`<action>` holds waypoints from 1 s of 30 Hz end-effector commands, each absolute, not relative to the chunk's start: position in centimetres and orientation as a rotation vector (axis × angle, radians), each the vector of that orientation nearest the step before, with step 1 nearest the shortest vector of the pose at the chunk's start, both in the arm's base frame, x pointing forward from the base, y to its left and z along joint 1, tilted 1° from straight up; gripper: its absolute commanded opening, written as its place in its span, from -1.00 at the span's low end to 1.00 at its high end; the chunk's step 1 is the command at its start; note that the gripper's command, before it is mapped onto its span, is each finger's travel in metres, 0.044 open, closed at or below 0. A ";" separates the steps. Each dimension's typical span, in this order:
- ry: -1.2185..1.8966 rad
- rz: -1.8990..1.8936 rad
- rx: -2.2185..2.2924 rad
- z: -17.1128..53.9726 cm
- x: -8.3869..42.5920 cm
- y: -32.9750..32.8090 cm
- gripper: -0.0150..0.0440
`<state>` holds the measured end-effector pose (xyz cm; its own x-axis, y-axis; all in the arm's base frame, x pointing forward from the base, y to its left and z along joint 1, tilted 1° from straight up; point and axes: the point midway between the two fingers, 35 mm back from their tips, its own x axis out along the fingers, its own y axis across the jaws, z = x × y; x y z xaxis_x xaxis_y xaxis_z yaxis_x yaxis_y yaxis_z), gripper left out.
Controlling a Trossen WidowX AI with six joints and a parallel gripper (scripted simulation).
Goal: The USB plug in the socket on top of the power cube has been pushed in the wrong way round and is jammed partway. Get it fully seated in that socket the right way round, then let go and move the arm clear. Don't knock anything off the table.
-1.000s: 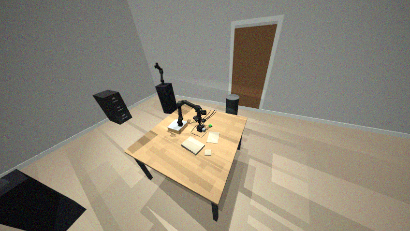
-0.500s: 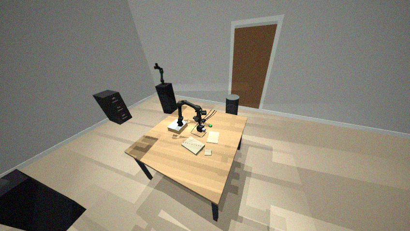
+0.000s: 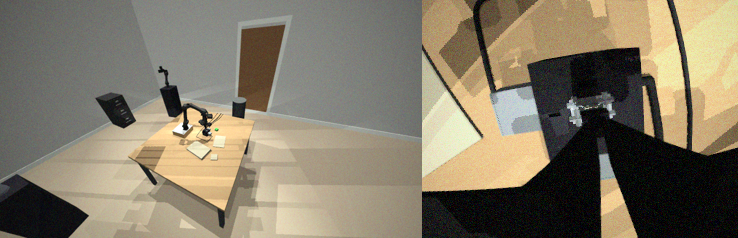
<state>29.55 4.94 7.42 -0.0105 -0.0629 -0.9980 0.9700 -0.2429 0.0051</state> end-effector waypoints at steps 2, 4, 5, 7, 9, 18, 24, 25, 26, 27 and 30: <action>1.030 -1.422 1.338 7.3 29.6 4.9 -0.49; 1.030 -1.422 1.338 7.3 29.6 4.9 -0.49; 1.030 -1.422 1.338 7.3 29.6 4.9 -0.49; 1.030 -1.422 1.338 7.3 29.6 4.9 -0.49; 1.030 -1.422 1.338 7.2 29.6 4.9 -0.49; 1.030 -1.422 1.338 7.1 29.6 4.9 -0.49; 1.030 -1.422 1.338 7.1 29.6 4.9 -0.49; 1.030 -1.422 1.338 7.0 29.6 4.9 -0.49; 1.030 -1.422 1.338 7.0 29.6 4.9 -0.49; 1.030 -1.422 1.338 7.0 29.6 4.9 -0.49; 1.030 -1.422 1.338 7.0 29.6 4.9 -0.49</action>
